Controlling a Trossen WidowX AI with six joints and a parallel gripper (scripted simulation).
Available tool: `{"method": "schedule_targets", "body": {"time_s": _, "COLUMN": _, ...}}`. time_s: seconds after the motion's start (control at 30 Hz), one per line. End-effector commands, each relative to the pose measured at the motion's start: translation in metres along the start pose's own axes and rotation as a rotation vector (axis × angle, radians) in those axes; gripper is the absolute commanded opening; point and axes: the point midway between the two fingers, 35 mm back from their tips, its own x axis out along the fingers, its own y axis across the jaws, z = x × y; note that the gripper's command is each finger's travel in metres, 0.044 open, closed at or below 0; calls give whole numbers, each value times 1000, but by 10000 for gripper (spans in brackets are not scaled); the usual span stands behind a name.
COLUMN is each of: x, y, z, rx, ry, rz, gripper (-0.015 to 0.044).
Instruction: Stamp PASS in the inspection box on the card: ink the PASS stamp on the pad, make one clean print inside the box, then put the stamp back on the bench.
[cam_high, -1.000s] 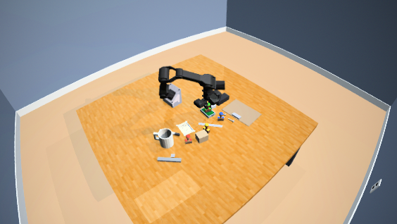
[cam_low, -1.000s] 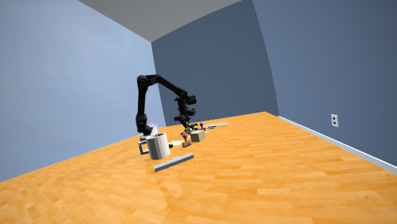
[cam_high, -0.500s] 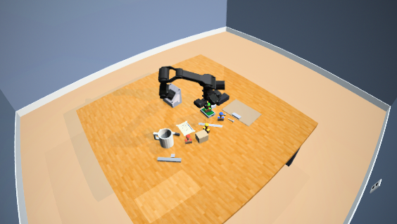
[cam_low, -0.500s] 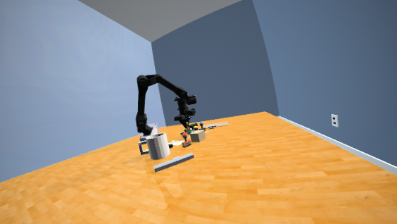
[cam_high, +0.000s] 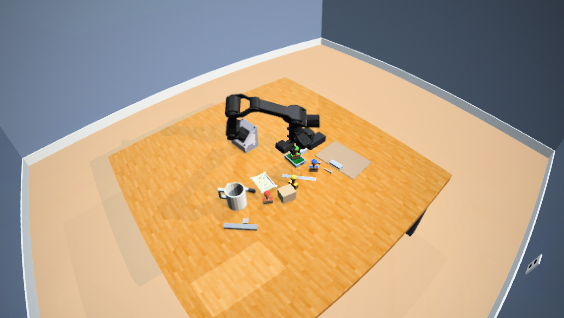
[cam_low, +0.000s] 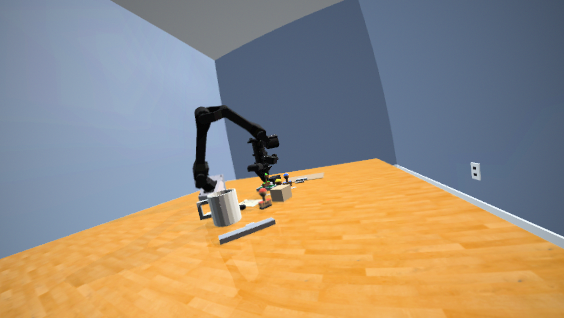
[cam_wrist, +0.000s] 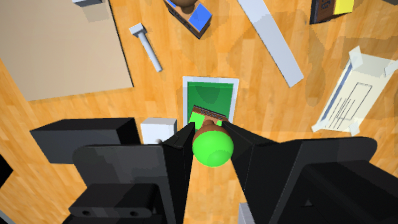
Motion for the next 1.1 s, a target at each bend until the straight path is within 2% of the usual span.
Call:
{"method": "schedule_targets", "body": {"time_s": 0.0, "x": -1, "y": -1, "z": 0, "rx": 0, "ry": -1, "rz": -4, "gripper": 0}}
{"method": "schedule_targets", "body": {"time_s": 0.5, "x": -8, "y": 0, "z": 1, "rx": 0, "ry": -1, "rz": -4, "gripper": 0}}
{"method": "schedule_targets", "body": {"time_s": 1.07, "x": -36, "y": 1, "z": 1, "rx": -1, "ry": -1, "rz": -2, "gripper": 0}}
